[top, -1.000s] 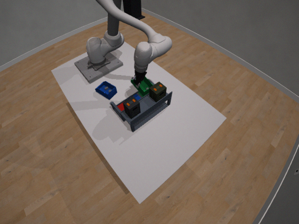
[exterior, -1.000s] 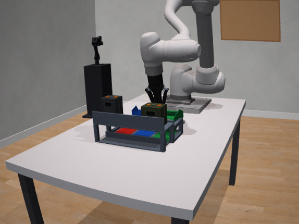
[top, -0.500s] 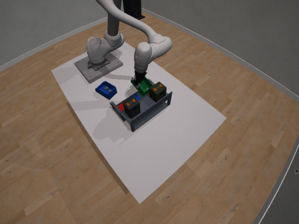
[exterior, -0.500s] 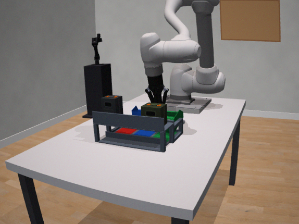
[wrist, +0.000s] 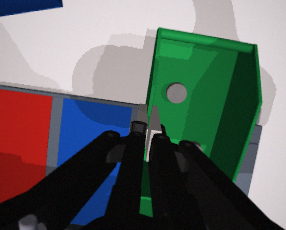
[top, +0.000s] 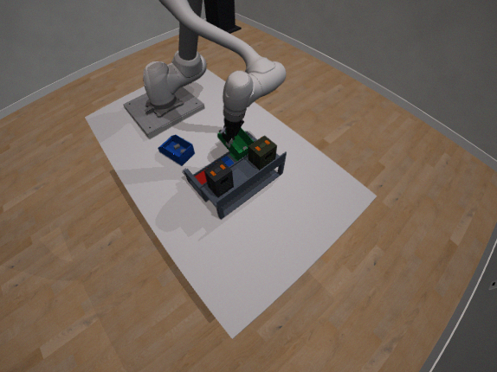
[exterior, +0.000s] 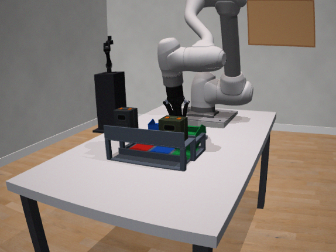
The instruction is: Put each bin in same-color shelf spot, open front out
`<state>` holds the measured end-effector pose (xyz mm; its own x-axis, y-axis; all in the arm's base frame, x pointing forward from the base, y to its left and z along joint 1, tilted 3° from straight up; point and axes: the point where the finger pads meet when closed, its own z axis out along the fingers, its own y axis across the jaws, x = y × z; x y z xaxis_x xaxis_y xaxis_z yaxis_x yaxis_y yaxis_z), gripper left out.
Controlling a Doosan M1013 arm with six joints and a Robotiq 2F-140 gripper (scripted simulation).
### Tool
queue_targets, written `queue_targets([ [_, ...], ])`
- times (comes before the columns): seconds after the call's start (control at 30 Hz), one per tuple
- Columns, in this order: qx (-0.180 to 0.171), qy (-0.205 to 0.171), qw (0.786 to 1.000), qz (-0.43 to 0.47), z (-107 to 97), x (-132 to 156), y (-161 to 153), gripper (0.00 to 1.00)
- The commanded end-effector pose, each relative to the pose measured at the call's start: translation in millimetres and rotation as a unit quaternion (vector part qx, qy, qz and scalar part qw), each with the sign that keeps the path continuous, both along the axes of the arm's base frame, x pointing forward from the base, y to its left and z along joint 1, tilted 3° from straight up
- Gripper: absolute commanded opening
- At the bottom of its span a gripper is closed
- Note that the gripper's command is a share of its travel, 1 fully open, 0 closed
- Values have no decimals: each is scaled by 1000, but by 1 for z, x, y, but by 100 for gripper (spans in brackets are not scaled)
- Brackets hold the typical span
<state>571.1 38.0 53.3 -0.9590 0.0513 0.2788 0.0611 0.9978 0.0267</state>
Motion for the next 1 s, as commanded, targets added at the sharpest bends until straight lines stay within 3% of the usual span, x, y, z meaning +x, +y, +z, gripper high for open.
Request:
queue_targets([
  [0.0,0,0,1000,0,-1,0,0,10],
  [0.97,0,0,1000,0,-8,0,0,10],
])
